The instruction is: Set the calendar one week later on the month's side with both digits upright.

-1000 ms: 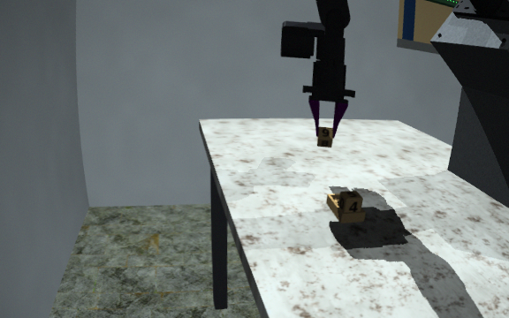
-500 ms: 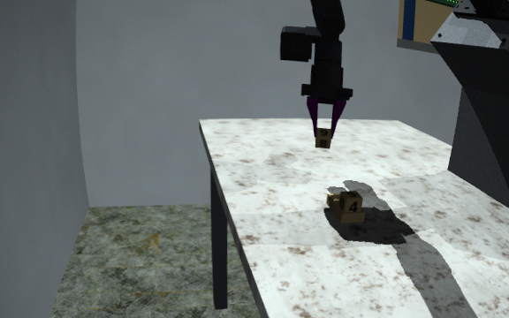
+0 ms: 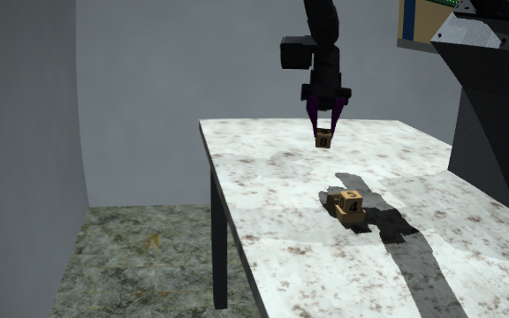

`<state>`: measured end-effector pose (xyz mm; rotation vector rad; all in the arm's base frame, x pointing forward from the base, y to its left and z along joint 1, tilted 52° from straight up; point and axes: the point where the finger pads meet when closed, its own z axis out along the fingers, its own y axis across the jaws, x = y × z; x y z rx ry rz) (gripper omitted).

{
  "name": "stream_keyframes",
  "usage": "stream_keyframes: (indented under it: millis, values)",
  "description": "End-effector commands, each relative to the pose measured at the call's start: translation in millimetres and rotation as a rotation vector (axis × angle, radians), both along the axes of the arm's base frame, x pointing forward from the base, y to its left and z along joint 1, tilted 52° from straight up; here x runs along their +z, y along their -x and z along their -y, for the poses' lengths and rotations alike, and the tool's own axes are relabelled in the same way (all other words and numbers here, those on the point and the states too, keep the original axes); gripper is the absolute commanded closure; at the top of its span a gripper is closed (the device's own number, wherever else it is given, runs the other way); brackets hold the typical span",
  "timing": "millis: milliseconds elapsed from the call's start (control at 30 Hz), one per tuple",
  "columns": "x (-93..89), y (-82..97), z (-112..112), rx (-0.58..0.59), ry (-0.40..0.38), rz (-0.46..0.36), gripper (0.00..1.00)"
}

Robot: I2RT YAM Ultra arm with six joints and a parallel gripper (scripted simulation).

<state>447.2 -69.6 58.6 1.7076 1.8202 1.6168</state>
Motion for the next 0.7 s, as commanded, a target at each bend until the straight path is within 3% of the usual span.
stream_keyframes:
  millis: [0,200,667]
  values:
    - [0.0,5.4,-1.2,0.075,-0.059,0.012,0.74]
    - [1.2,5.2,1.4,0.173,-0.152,0.057,0.74]
    - [1.3,5.2,1.6,0.175,-0.156,0.059,0.74]
